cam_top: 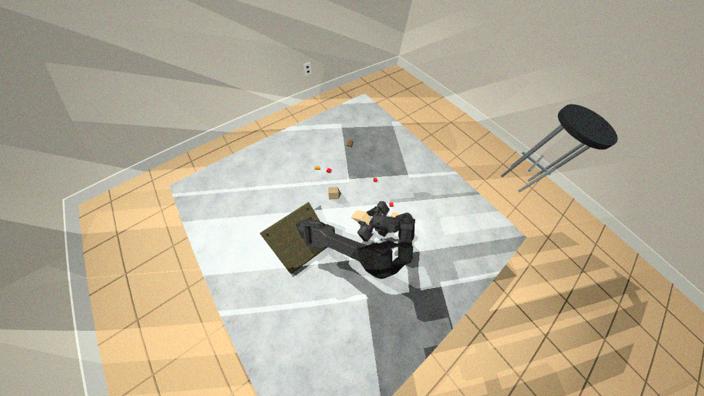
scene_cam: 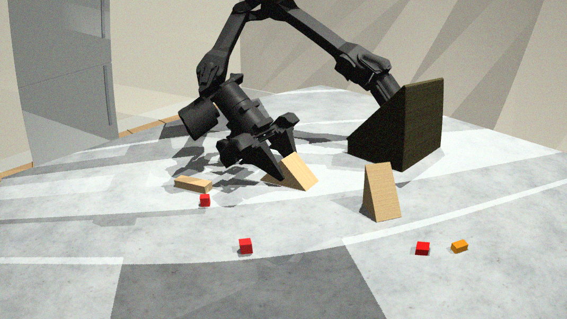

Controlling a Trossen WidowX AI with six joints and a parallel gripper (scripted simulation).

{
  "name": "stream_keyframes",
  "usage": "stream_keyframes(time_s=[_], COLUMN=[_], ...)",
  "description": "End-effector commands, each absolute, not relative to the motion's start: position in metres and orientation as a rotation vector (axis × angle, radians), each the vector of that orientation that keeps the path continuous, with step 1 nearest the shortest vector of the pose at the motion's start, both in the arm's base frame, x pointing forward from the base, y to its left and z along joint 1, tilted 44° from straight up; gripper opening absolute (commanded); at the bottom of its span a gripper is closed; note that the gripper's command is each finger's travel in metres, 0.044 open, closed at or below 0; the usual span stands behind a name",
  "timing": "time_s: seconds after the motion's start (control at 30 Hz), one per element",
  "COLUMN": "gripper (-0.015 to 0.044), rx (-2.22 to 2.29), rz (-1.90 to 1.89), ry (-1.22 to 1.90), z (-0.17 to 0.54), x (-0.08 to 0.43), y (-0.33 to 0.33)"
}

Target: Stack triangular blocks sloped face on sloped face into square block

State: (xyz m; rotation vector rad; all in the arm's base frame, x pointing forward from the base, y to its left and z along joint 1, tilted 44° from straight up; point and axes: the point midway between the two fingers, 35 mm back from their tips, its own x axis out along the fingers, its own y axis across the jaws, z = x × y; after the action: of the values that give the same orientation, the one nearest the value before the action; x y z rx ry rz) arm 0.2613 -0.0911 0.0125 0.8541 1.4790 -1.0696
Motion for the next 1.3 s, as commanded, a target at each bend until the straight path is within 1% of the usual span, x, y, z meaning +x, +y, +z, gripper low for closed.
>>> stream_keyframes(time_s=[0.0,0.13,0.33,0.97,1.27], gripper=[0.0184,0.0157,0.0000,0.0000,0.0000], rx=[0.855,0.855,0.855,0.859,0.859], rz=[-1.069,-1.069,-1.069,-1.066,-1.066], ry=[1.478,1.478,1.478,1.481,1.481], z=[0.013,0.013,0.017,0.082,0.084], x=[0.261,0.261,0.262,0.251,0.250], y=[-0.091,-0.091,-0.087,-0.024,-0.022])
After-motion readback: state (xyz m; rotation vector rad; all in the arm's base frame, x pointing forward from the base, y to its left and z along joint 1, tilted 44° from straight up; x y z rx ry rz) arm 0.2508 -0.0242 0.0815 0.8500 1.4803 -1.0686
